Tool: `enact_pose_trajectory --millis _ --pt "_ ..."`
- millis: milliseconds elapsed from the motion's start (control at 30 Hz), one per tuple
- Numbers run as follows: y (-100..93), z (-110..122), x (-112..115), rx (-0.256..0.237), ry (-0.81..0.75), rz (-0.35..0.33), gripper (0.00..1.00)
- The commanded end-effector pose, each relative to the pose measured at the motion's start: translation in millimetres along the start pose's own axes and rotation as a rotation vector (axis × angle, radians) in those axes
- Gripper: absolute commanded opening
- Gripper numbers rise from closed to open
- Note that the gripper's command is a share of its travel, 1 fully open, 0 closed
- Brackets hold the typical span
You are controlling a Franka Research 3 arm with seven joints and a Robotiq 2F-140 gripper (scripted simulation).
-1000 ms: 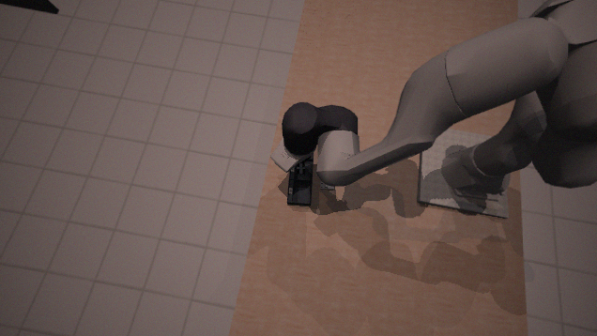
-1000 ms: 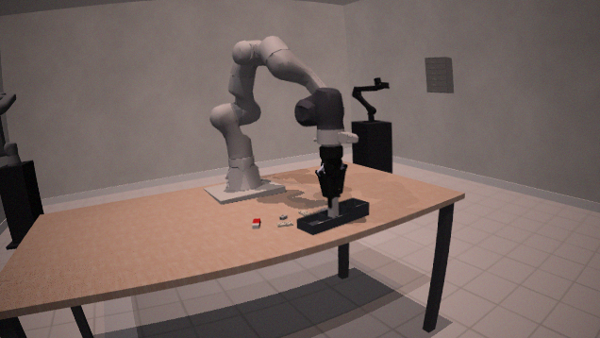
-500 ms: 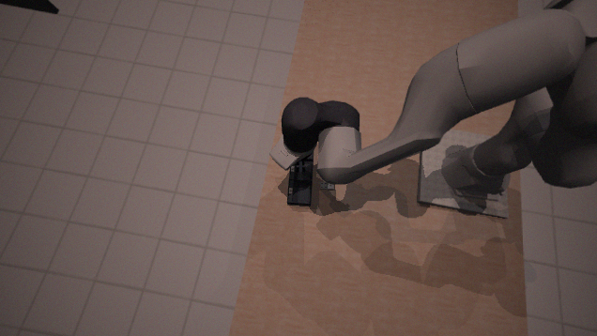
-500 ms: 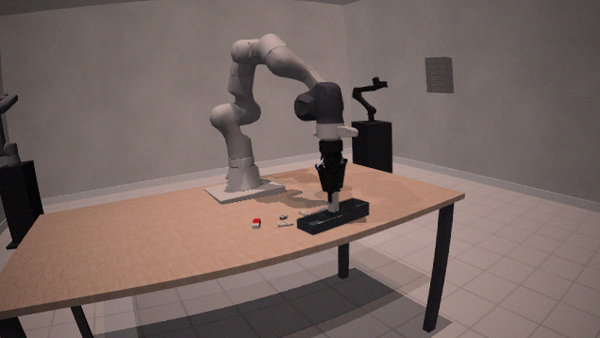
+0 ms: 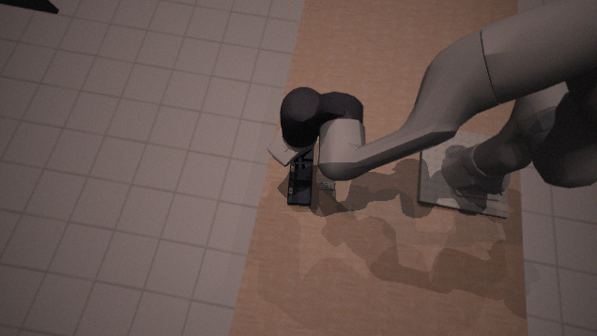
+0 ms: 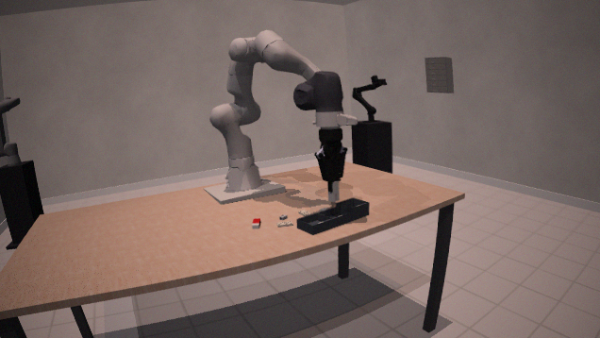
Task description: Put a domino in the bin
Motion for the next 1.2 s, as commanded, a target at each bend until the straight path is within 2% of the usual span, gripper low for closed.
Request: enact_pose_trajectory --millis 0,300,500,567,933,1167 --pt "1.6 -1 4 0.000 0.004 -0.015 0.05" --pt "1.6 -1 4 0.000 0.004 -0.015 0.05" --pt "1.7 -30 -5 0.000 0.004 -0.015 0.05" --pt "1.7 -30 -5 0.000 0.004 -0.015 0.05" --pt "1.9 -82 -22 0.000 0.004 -0.015 0.05" --pt "4.6 -82 -22 0.000 0.004 -0.015 0.05"
Point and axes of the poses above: the point where the finger pads meet when closed, its own y axis out along the fingers, its own z axis across the jaws, x = y × z, the point moved 4 cm from there along -y, back along the fingers, and after that the axes turned 15 degrees about -y, right-handed, at the moved point
